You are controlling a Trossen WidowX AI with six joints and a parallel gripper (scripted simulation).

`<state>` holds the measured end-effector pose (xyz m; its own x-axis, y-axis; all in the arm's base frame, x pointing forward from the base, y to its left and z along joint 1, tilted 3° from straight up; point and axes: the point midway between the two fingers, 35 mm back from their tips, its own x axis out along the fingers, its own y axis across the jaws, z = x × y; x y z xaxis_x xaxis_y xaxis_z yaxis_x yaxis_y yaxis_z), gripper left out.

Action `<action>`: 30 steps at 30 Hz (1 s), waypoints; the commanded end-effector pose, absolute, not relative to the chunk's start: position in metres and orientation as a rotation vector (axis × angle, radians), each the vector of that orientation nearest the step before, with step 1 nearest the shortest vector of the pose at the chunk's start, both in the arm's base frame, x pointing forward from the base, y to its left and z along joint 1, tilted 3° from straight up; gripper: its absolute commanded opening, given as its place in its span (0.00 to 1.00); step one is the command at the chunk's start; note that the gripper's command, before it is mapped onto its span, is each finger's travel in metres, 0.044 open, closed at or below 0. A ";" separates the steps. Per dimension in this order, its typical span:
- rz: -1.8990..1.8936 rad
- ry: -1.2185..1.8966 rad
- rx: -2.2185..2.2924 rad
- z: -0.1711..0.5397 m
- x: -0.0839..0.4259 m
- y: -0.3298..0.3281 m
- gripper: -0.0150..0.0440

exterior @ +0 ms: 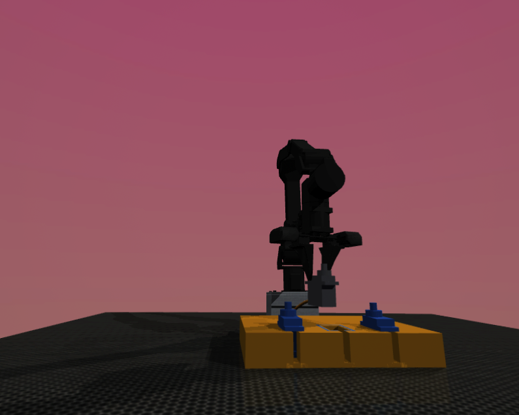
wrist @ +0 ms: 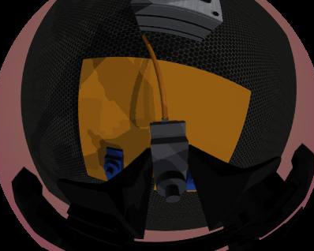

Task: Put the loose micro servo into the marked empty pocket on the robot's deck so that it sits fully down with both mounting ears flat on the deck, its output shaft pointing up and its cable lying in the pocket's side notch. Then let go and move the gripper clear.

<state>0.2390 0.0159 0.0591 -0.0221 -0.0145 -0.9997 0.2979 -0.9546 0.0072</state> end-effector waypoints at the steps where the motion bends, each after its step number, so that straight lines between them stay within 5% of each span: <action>1: -2.101 0.270 2.054 0.060 0.239 0.017 0.25; 30: -1.536 0.981 1.496 0.060 0.239 0.017 0.25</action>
<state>0.2390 0.0159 0.0591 -0.0219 -0.0141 -0.9997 0.8558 -0.5172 -0.0115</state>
